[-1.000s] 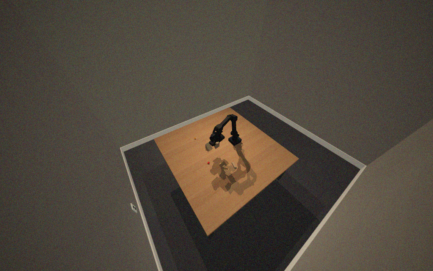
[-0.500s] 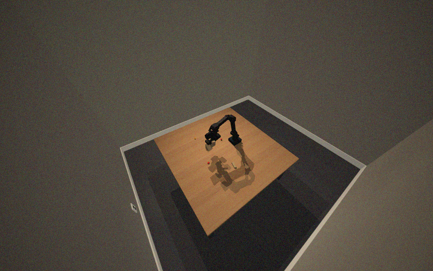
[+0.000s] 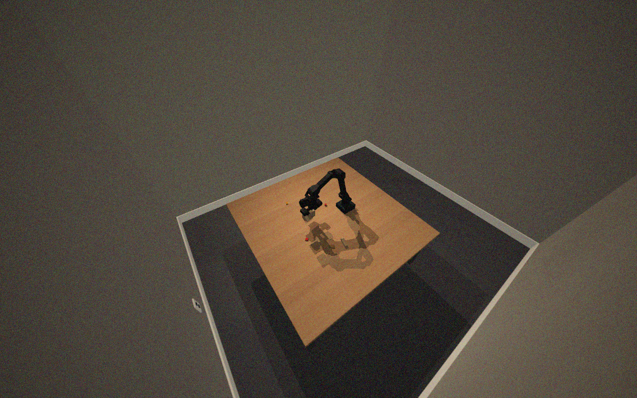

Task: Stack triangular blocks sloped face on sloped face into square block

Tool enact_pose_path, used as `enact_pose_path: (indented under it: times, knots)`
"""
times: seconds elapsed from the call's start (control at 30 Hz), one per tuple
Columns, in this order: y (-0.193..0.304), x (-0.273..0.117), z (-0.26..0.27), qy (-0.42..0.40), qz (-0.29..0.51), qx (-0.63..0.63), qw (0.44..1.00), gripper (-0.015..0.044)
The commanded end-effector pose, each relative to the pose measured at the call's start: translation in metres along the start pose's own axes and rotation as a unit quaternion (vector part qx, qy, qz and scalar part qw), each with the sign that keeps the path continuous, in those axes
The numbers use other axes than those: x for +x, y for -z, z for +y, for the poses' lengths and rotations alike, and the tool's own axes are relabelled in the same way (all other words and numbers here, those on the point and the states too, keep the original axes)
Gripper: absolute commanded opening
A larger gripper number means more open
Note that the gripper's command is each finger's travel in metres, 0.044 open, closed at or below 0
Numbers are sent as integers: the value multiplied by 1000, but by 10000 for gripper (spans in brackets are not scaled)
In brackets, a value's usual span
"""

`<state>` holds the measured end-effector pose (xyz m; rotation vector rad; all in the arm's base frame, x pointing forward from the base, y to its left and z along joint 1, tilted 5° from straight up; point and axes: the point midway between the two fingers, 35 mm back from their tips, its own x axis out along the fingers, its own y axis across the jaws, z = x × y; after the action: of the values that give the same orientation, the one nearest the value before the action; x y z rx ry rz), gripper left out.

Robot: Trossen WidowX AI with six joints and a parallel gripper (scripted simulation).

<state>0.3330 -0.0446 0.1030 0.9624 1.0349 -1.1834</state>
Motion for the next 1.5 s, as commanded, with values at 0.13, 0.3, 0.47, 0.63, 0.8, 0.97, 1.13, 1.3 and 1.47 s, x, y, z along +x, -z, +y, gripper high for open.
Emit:
enact_pose_path:
  times: [0.13,0.3,0.47,0.63,0.8,0.97,1.13,1.3,1.47]
  knots:
    - [-4,13,0,-2,0,-4,1000,0]
    - [-9,33,-1,-2,0,-4,1000,0]
    - [-10,32,0,-2,0,-3,1000,0]
    - [-10,33,-1,0,1,-3,1000,0]
    - [-10,33,-1,-1,1,-4,1000,0]
    - [-10,33,-1,-1,1,-4,1000,0]
    - [-11,33,-1,-1,1,-5,1000,0]
    - [-12,33,-1,-1,1,-5,1000,0]
    - [-12,33,-1,-2,1,-5,1000,0]
